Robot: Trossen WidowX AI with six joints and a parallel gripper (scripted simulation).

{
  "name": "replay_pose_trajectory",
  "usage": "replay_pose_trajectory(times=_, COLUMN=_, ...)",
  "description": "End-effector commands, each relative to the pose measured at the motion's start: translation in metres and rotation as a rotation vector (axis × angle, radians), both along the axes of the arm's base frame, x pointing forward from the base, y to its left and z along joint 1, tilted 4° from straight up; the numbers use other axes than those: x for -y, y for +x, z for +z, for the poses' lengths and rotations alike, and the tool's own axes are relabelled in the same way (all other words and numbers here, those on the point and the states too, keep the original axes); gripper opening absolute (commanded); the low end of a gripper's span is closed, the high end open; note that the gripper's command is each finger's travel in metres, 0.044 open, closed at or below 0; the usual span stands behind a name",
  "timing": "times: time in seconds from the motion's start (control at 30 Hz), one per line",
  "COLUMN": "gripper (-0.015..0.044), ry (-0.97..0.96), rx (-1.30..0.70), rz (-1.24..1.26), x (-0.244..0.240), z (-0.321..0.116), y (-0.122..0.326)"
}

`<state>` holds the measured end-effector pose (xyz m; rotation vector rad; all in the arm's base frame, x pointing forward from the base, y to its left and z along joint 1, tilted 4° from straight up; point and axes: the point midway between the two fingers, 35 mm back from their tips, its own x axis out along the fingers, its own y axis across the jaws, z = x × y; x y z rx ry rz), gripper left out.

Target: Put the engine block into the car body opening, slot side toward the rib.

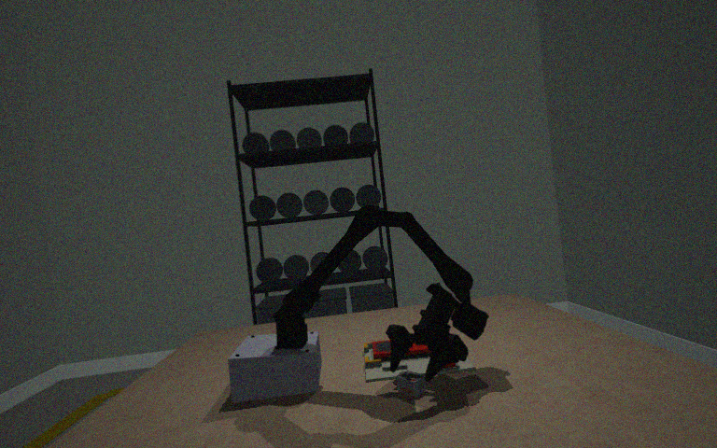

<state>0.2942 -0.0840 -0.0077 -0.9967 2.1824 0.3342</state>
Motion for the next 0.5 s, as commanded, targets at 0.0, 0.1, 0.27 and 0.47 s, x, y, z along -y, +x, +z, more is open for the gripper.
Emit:
replay_pose_trajectory(times=0.0, gripper=0.0440, ry=0.004, rx=0.013, rz=-0.003, x=-0.0102, z=0.0138, y=0.0094)
replay_pose_trajectory(times=0.1, gripper=0.0440, ry=0.004, rx=0.013, rz=-0.003, x=-0.0138, z=0.0191, y=0.0122)
replay_pose_trajectory(times=0.27, gripper=0.0440, ry=0.004, rx=0.013, rz=-0.003, x=-0.0138, z=0.0191, y=0.0122)
replay_pose_trajectory(times=0.47, gripper=0.0440, ry=-0.002, rx=0.004, rz=-0.005, x=-0.0098, z=0.0179, y=0.0095)
